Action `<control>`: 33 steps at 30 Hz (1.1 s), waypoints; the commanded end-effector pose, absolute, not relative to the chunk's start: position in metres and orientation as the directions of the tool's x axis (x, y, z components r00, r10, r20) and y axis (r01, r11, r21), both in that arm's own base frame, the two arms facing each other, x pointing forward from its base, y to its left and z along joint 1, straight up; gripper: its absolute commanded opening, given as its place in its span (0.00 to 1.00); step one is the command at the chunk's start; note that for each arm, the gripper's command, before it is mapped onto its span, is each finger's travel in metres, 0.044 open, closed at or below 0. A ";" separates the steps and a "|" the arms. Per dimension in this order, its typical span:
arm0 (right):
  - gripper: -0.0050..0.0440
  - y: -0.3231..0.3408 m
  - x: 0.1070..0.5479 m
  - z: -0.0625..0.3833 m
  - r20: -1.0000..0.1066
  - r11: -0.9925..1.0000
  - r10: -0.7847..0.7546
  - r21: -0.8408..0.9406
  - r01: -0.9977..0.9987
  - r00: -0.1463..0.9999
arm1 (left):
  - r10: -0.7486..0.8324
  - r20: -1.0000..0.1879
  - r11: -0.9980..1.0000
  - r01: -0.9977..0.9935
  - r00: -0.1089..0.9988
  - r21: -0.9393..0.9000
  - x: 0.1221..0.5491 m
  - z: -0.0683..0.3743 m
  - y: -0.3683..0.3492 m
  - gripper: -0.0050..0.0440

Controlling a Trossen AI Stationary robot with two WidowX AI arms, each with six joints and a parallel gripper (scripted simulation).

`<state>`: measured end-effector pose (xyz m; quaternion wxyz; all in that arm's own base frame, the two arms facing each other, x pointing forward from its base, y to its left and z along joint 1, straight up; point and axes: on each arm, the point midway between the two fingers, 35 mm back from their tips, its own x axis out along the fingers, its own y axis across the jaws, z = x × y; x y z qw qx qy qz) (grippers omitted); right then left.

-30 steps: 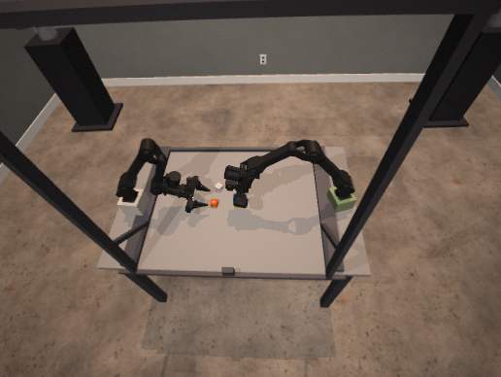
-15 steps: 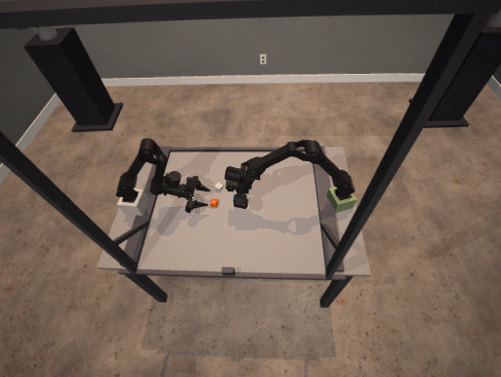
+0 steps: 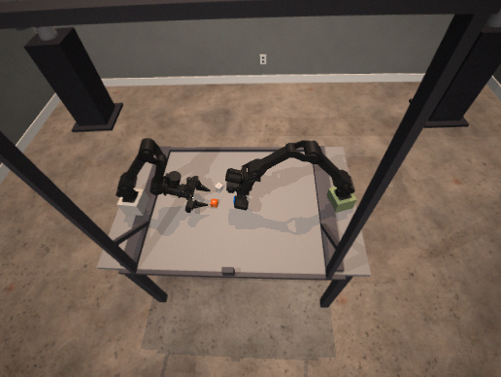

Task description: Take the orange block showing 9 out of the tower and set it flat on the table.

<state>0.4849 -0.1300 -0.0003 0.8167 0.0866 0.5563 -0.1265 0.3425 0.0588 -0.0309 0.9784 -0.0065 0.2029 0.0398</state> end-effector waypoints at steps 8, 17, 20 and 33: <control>0.54 -0.132 0.491 0.017 -0.915 0.953 -0.120 0.003 0.303 0.385 | 0.073 -0.376 0.997 -0.077 0.924 0.005 0.345 -0.023 0.059 0.92; 0.54 -0.132 0.491 0.017 -0.915 0.953 -0.120 0.003 0.303 0.385 | 0.073 -0.376 0.997 -0.077 0.924 0.005 0.345 -0.023 0.059 0.92; 0.54 -0.132 0.494 0.023 -0.911 0.953 -0.122 0.003 0.303 0.395 | 0.073 -0.376 0.997 -0.077 0.924 0.005 0.345 -0.023 0.059 0.92; 0.73 -0.132 0.491 0.035 -0.924 0.954 -0.112 0.003 0.299 0.365 | 0.073 -0.376 0.997 -0.077 0.924 0.005 0.345 -0.023 0.059 0.92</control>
